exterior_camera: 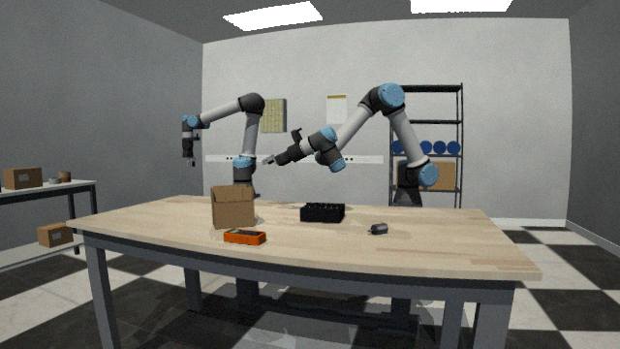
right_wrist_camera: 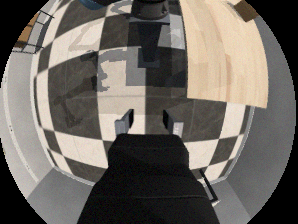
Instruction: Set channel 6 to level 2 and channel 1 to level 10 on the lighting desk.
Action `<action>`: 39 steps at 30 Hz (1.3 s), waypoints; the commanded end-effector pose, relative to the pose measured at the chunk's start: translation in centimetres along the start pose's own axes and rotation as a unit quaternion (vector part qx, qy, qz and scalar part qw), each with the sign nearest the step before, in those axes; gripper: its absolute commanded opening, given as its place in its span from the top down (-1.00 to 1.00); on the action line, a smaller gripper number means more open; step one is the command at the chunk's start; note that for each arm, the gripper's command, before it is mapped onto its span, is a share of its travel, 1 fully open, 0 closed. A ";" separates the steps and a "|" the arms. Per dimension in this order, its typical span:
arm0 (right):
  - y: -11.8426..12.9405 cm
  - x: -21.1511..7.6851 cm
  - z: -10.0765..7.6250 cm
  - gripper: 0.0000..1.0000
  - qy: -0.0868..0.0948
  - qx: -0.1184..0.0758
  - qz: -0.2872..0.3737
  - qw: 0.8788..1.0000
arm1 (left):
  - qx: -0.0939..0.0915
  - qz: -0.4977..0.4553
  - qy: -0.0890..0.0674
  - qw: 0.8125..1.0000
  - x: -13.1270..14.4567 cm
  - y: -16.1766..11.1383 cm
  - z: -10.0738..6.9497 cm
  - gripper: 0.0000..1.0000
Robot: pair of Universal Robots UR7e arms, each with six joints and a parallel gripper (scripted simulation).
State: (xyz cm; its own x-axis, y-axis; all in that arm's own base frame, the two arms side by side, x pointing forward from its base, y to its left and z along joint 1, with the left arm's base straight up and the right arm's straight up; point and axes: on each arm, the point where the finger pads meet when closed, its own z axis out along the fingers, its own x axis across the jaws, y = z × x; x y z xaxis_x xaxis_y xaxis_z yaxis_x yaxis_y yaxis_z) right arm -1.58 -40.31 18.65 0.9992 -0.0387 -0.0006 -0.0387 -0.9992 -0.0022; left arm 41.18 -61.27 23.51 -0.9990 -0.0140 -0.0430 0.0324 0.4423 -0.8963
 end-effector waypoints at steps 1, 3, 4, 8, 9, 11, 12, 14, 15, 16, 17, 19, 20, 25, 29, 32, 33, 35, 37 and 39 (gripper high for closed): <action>0.1 0.0 0.0 -1.00 0.000 -0.001 0.000 1.000 | -0.044 -0.068 -0.010 0.997 -1.7 0.9 0.0 -1.00; 0.1 0.0 0.0 -1.00 0.000 -0.001 0.000 1.000 | -0.062 -0.099 -0.017 0.993 -2.4 1.4 -0.1 -1.00; 0.1 0.0 0.0 -1.00 0.000 -0.001 0.000 1.000 | -0.071 -0.114 -0.020 0.991 -2.7 1.7 -0.2 -1.00; 0.1 0.0 0.0 -1.00 0.000 -0.001 0.000 1.000 | -0.099 -0.161 -0.034 0.981 -3.8 2.6 -0.6 -1.00; 0.1 0.0 0.0 -1.00 0.000 -0.001 0.000 1.000 | -0.107 -0.174 -0.038 0.978 -4.0 2.9 -0.7 -1.00; 0.1 0.0 0.0 -1.00 0.000 -0.001 0.000 1.000 | -0.123 -0.202 -0.047 0.971 -4.6 3.5 -1.1 -1.00; 0.1 0.0 0.0 -1.00 0.000 -0.001 0.000 1.000 | -0.132 -0.216 -0.052 0.966 -4.9 3.8 -1.3 -1.00; 0.1 0.0 0.0 -1.00 0.000 -0.001 0.000 1.000 | -0.149 -0.244 -0.062 0.956 -5.4 4.5 -1.7 -1.00; 0.1 0.0 0.0 -1.00 0.000 -0.001 0.000 1.000 | -0.158 -0.258 -0.068 0.951 -5.6 4.8 -2.0 -1.00; 0.1 0.0 0.0 -1.00 0.000 -0.001 0.000 1.000 | -0.166 -0.272 -0.073 0.945 -5.9 5.2 -2.3 -1.00; 0.1 0.0 0.0 -1.00 0.000 -0.001 0.000 1.000 | -0.174 -0.286 -0.079 0.939 -6.1 5.5 -2.5 -1.00; 0.1 0.0 0.0 -1.00 0.000 -0.001 0.000 1.000 | -0.191 -0.312 -0.091 0.926 -6.5 6.2 -3.2 -1.00; 0.1 0.0 0.0 -1.00 0.000 -0.001 0.000 1.000 | -0.199 -0.325 -0.098 0.919 -6.7 6.6 -3.5 -1.00; 0.1 0.0 0.0 -1.00 0.000 -0.001 0.000 1.000 | -0.230 -0.376 -0.124 0.889 -7.4 8.0 -5.1 -1.00; 0.1 0.0 0.0 -1.00 0.000 -0.001 0.000 1.000 | -0.259 -0.422 -0.153 0.855 -7.8 9.4 -6.9 -1.00; 0.1 0.0 0.0 -1.00 0.000 -0.001 0.000 1.000 | -0.279 -0.455 -0.177 0.827 -8.1 10.5 -8.5 -1.00; 0.1 0.0 0.0 -1.00 0.000 -0.001 0.000 1.000 | -0.286 -0.465 -0.185 0.817 -8.1 10.8 -9.0 -1.00; 0.1 0.0 0.0 -1.00 0.000 -0.001 0.000 1.000 | -0.299 -0.485 -0.201 0.797 -8.2 11.5 -10.2 -1.00; 0.1 0.0 0.0 -1.00 0.000 -0.001 0.000 1.000 | -0.312 -0.504 -0.218 0.775 -8.2 12.2 -11.5 -1.00; 0.1 0.0 0.0 -1.00 0.000 -0.001 0.000 1.000 | -0.318 -0.513 -0.227 0.764 -8.2 12.5 -12.1 -1.00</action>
State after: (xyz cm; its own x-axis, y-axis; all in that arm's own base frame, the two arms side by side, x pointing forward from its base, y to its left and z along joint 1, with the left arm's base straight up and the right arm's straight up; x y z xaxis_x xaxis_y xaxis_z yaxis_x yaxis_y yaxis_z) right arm -1.58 -40.31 18.65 0.9992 -0.0387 -0.0006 -0.0387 -0.9992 -0.0022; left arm 49.43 -46.36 18.07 -0.4371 -0.8508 0.2918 -0.8956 0.3817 -0.2286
